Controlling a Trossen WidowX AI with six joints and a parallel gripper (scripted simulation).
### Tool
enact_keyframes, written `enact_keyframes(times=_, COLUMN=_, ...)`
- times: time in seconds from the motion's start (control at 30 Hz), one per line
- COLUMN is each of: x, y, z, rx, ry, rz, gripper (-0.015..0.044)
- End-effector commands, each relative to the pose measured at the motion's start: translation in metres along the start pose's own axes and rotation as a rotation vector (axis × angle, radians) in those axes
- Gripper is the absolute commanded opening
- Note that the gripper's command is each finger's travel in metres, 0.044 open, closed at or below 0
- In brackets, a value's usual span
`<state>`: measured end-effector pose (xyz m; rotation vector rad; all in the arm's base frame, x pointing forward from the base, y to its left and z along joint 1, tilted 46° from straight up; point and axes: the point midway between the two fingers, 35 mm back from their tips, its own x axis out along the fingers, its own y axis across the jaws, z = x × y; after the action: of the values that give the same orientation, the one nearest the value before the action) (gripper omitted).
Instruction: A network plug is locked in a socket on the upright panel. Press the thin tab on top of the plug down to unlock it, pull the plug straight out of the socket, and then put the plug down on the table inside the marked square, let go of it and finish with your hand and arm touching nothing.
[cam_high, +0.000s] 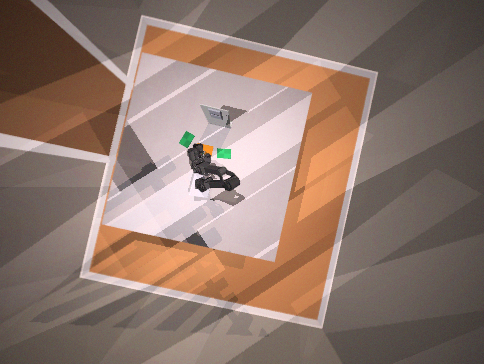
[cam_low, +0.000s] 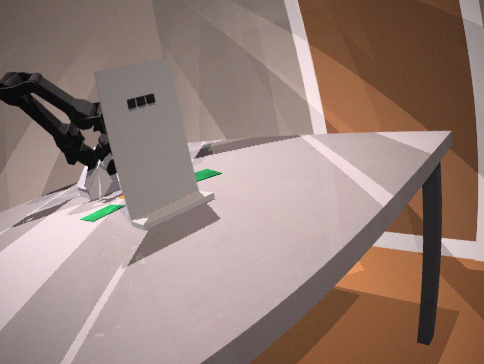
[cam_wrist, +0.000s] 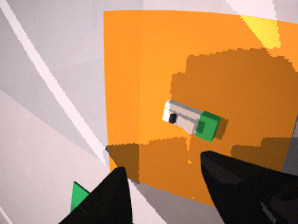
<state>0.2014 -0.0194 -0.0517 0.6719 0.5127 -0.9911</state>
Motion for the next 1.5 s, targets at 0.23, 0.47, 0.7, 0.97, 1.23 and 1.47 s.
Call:
enact_keyframes(times=0.23, x=-0.007, y=0.008, z=-0.001, rx=0.006, ry=-0.002, rz=0.002, gripper=0.0156)
enact_keyframes(times=0.47, x=-0.013, y=0.012, z=-0.002, rx=0.007, ry=-0.001, rz=0.001, gripper=0.0156)
enact_keyframes(times=0.7, x=-0.018, y=0.016, z=-0.003, rx=0.007, ry=0.0, rz=0.001, gripper=0.0156)
enact_keyframes(times=0.97, x=-0.025, y=0.02, z=-0.003, rx=0.006, ry=0.001, rz=0.0, gripper=0.0156)
enact_keyframes(times=1.23, x=-0.032, y=0.024, z=-0.003, rx=0.006, ry=0.0, rz=0.0, gripper=0.0156)
enact_keyframes(times=1.47, x=-0.039, y=0.027, z=-0.002, rx=0.006, ry=-0.001, rz=0.001, gripper=0.0156)
